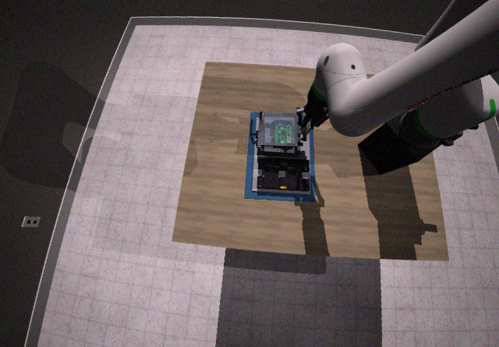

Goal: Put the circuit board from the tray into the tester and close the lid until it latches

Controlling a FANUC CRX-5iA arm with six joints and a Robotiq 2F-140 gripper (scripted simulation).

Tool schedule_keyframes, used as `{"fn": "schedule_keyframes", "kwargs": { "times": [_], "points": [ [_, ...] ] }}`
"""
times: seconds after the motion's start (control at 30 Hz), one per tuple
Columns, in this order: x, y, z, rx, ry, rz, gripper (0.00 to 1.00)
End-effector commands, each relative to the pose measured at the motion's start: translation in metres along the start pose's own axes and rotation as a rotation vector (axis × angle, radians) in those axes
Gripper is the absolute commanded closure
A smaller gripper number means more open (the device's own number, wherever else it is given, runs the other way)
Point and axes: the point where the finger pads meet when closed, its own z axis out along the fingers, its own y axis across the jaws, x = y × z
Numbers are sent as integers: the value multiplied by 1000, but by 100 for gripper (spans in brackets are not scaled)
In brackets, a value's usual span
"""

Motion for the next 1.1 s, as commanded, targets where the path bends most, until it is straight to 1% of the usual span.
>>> {"fn": "schedule_keyframes", "kwargs": {
  "times": [0.0,1.07],
  "points": [
    [0,0,1,0,0,0,100],
    [0,0,7,0,0,0,100]
  ]
}}
